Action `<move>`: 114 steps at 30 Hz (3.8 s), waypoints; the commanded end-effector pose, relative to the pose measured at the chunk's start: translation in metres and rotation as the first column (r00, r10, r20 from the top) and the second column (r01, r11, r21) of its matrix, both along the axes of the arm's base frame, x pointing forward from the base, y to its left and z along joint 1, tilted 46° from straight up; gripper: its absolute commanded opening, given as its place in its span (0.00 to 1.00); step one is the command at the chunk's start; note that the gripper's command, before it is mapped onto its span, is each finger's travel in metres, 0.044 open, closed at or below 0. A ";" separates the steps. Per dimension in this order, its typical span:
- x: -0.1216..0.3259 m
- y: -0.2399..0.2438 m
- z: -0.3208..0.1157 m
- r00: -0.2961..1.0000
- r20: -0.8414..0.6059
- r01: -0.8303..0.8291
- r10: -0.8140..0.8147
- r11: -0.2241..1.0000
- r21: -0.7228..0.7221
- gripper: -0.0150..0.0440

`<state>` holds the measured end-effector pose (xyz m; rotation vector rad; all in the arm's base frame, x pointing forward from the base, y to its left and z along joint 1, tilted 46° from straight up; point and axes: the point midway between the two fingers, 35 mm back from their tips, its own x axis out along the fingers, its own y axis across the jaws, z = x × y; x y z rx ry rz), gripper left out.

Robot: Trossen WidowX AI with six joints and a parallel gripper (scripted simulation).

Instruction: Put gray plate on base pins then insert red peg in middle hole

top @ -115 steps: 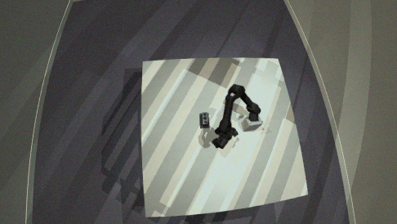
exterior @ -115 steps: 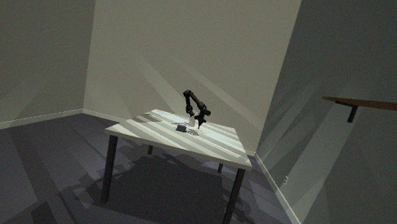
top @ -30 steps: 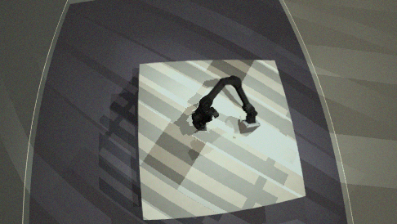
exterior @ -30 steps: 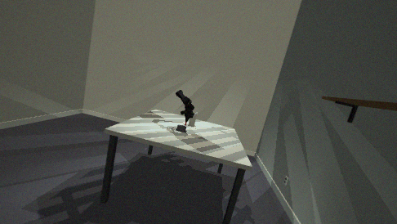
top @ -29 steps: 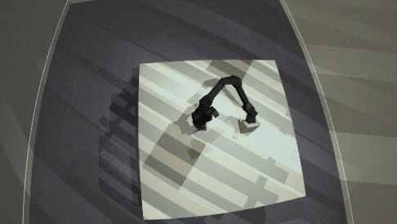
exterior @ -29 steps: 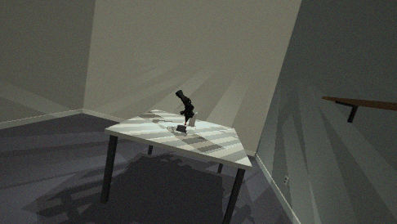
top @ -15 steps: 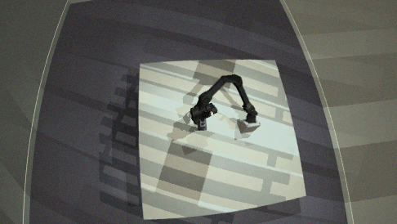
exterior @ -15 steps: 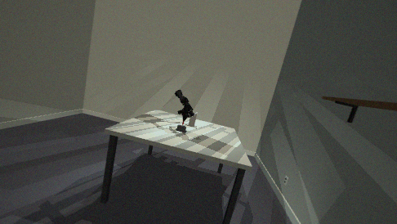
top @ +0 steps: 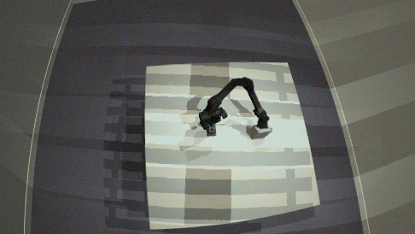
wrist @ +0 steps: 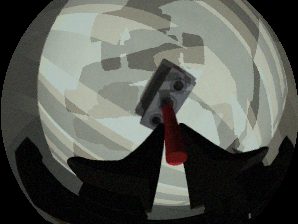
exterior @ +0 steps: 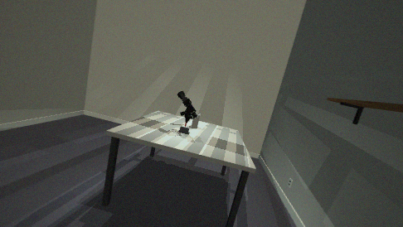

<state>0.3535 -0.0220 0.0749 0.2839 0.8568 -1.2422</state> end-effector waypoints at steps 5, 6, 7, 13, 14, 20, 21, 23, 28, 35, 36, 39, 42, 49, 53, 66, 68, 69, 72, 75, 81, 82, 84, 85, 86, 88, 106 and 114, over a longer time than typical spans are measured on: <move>-0.001 -0.001 0.001 1.000 -0.002 -0.004 0.004 1.000 -0.005 0.25; -0.001 -0.001 0.001 1.000 -0.002 -0.004 0.004 1.000 -0.005 0.25; -0.001 -0.001 0.001 1.000 -0.002 -0.004 0.004 1.000 -0.005 0.25; -0.001 -0.001 0.001 1.000 -0.002 -0.004 0.004 1.000 -0.005 0.25; -0.001 -0.001 0.001 1.000 -0.002 -0.004 0.004 1.000 -0.005 0.25; -0.001 0.000 0.000 1.000 0.000 0.000 0.000 1.000 0.000 0.25; -0.001 0.000 0.000 1.000 0.000 0.000 0.000 1.000 0.000 0.25; -0.001 0.000 0.000 1.000 0.000 0.000 0.000 1.000 0.000 0.25; 0.001 -0.002 0.000 1.000 0.000 0.000 0.000 1.000 -0.001 0.25; 0.001 -0.010 -0.007 1.000 -0.001 -0.003 0.003 1.000 -0.004 0.25; 0.001 -0.011 -0.008 1.000 -0.001 -0.003 0.003 1.000 -0.004 0.25; 0.001 -0.014 -0.010 1.000 -0.001 -0.004 0.004 1.000 -0.006 0.25; 0.001 -0.014 -0.010 1.000 -0.001 -0.004 0.004 1.000 -0.006 0.25; 0.000 -0.012 -0.009 1.000 0.000 0.001 -0.001 1.000 0.000 0.25; 0.001 -0.013 -0.010 1.000 0.000 0.001 -0.001 1.000 0.000 0.25; 0.002 -0.014 -0.010 1.000 0.002 0.005 -0.005 1.000 0.001 0.25; 0.002 -0.014 -0.010 1.000 0.002 0.005 -0.005 1.000 0.001 0.25; 0.002 -0.014 -0.010 1.000 0.002 0.005 -0.005 1.000 0.001 0.25; 0.002 -0.014 -0.010 1.000 0.002 0.005 -0.005 1.000 0.001 0.30; 0.002 -0.014 -0.010 1.000 0.002 0.005 -0.005 1.000 0.001 0.43; 0.002 -0.014 -0.010 1.000 0.002 0.005 -0.005 1.000 0.001 0.51; 0.002 -0.014 -0.010 1.000 0.002 0.005 -0.005 1.000 0.001 0.51; 0.002 -0.014 -0.010 1.000 0.002 0.005 -0.005 1.000 0.001 0.51; 0.002 -0.014 -0.010 1.000 0.002 0.005 -0.005 1.000 0.001 0.51; 0.002 -0.014 -0.010 1.000 0.002 0.005 -0.005 1.000 0.001 0.51; 0.002 -0.014 -0.009 1.000 0.002 0.003 -0.003 1.000 -0.001 0.51; 0.000 -0.005 -0.004 1.000 -0.002 -0.004 0.004 1.000 -0.005 0.51; -0.001 -0.002 -0.001 1.000 -0.002 -0.004 0.004 1.000 -0.005 0.51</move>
